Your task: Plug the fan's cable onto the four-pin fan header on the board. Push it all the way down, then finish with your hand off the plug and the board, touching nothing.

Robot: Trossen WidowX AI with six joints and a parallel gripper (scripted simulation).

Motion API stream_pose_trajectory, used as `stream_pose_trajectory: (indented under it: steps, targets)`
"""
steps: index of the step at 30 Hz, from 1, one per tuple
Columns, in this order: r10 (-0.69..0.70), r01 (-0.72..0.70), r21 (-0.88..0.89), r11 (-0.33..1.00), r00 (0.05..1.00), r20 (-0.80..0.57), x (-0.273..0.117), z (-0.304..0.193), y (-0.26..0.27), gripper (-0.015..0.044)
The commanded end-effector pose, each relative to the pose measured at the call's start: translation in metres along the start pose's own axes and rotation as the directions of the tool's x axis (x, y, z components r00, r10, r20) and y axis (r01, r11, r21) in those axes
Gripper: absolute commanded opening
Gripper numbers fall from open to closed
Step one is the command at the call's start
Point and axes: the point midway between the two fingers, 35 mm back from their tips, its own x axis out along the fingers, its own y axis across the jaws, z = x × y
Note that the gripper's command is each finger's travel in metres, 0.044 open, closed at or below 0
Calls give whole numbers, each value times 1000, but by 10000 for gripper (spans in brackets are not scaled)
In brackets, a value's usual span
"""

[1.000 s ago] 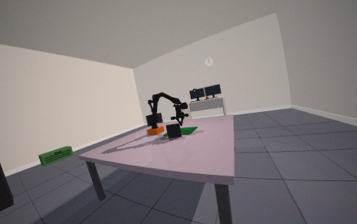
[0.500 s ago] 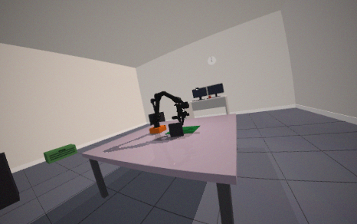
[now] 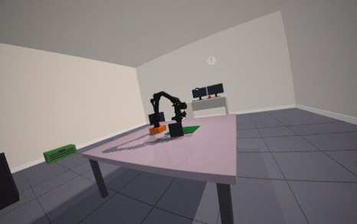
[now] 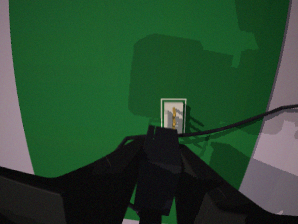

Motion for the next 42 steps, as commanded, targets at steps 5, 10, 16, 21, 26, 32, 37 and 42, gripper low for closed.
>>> stream_pose_trajectory:
  steps: [5, 10, 16, 21, 26, 32, 37, 42]
  targets:
    - [2, -1, -165, 986, 1000, 5, 0, -3, -10, 0]
    - [2, -1, -165, 986, 1000, 5, 0, -3, -10, 0]
    - [2, -1, -173, 985, 1000, 6, -3, 3, -10, 0]
    - [2, -1, -173, 985, 1000, 6, -3, 3, -10, 0]
    - [2, -1, -170, 985, 1000, 6, -3, 4, -9, 0]
    - [2, -1, -169, 986, 1000, 6, 4, 5, -9, 0]
    - [2, -1, -165, 986, 1000, 6, 19, 5, -8, 0]
    - [2, -1, -165, 986, 1000, 6, 19, 5, -8, 0]
